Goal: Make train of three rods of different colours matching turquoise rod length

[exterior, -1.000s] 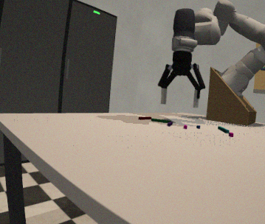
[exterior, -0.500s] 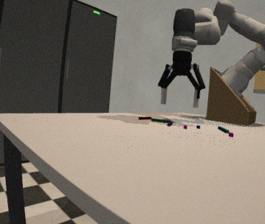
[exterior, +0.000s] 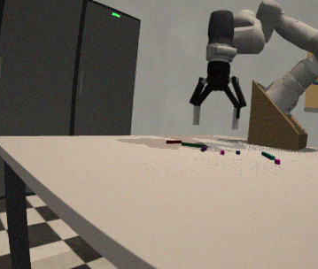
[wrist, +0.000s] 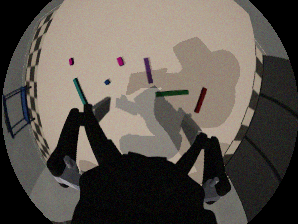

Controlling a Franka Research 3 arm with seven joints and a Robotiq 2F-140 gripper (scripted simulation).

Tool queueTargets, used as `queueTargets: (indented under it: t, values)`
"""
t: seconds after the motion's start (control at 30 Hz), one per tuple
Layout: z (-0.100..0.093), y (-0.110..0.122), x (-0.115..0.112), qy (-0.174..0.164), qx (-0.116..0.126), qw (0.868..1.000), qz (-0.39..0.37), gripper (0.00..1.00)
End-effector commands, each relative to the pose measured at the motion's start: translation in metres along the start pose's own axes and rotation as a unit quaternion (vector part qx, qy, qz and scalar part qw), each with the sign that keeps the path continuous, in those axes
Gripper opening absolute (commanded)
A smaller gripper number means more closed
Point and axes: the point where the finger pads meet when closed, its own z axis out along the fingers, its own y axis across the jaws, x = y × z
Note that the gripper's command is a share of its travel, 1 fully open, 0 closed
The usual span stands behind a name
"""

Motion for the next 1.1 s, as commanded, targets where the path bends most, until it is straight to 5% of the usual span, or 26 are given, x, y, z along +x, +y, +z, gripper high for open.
queueTargets:
  t: [0.0,0.43,1.07]
  values:
    - [0.000,-0.001,0.001,0.002,0.001,1.000,-0.003,1.00]
    - [0.000,-0.002,0.001,0.002,0.001,1.000,0.006,1.00]
    - [0.002,-0.012,0.000,0.000,0.004,0.981,0.192,1.00]
